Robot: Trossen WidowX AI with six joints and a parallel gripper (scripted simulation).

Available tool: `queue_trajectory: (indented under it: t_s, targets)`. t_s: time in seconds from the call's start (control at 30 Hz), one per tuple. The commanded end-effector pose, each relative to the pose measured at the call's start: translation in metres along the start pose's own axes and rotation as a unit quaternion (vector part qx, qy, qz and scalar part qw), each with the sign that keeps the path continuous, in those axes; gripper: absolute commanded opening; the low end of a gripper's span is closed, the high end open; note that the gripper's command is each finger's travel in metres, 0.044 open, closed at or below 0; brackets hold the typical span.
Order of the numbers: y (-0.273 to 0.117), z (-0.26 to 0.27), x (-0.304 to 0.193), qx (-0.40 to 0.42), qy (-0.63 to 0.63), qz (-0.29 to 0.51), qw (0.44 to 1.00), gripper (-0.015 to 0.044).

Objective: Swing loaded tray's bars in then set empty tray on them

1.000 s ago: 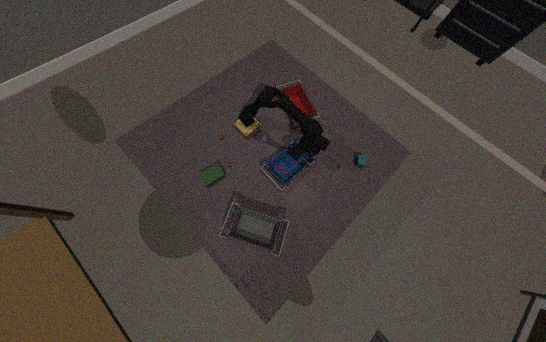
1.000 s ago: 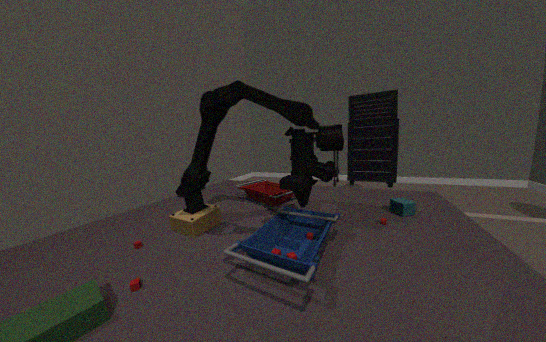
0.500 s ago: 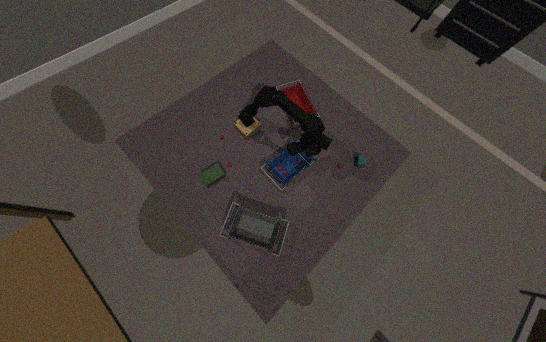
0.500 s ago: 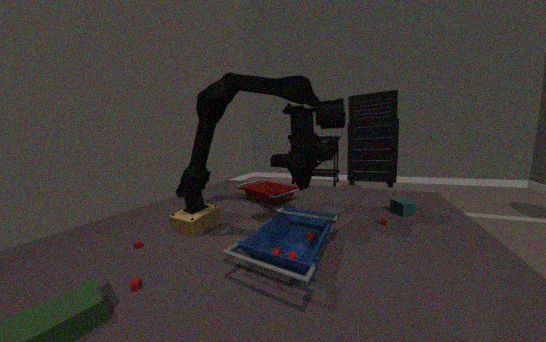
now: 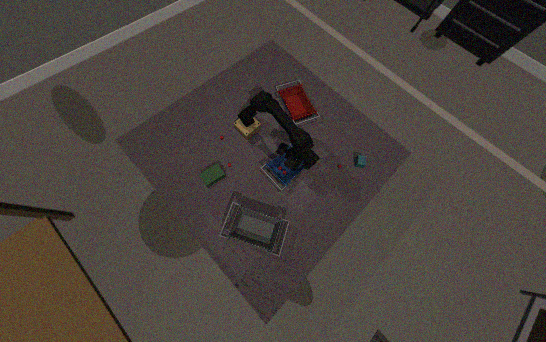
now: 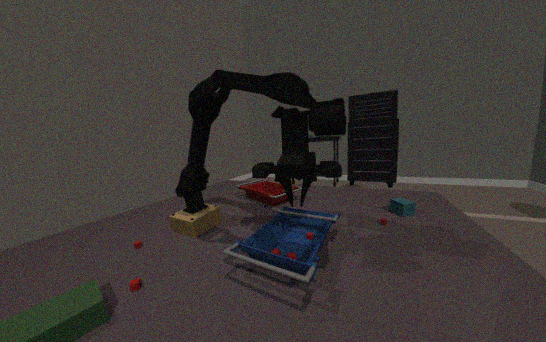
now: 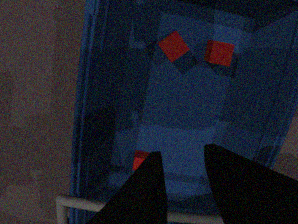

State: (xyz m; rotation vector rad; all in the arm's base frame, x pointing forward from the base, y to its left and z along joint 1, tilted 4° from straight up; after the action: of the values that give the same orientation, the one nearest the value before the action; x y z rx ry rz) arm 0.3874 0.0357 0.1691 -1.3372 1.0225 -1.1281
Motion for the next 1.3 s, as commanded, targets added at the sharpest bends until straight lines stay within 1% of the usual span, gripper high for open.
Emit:
queue_trajectory:
  t_s: [0.0, 0.23, 0.5, 0.53, 1.17, 1.27]
  targets:
    - [0.014, -0.011, 0.068, 0.004, 0.450, -0.001, 0.893, 0.0086]
    - [0.020, -0.020, 0.098, 0.006, 0.638, -0.001, 0.770, 0.0086]
    - [0.027, -0.033, 0.131, 0.009, 0.807, 0.000, 0.590, 0.0086]
    - [0.027, -0.033, 0.132, 0.009, 0.812, 0.000, 0.584, 0.0086]
    - [0.027, -0.033, 0.132, 0.009, 0.812, 0.000, 0.584, 0.0086]
    - [0.032, -0.033, 0.133, 0.009, 0.812, 0.000, 0.584, 0.0086]
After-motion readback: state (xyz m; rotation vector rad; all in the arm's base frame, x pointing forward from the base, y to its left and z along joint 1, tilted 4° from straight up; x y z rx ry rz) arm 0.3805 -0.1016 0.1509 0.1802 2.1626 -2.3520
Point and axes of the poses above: the point midway between the two fingers, 35 mm back from their tips, its own y axis out along the fingers, its own z axis across the jaws, x = y × z, the point moved 6 cm from there along -y, back along the fingers, and after that the axes turned 12 degrees about y, right-handed, at the moved point
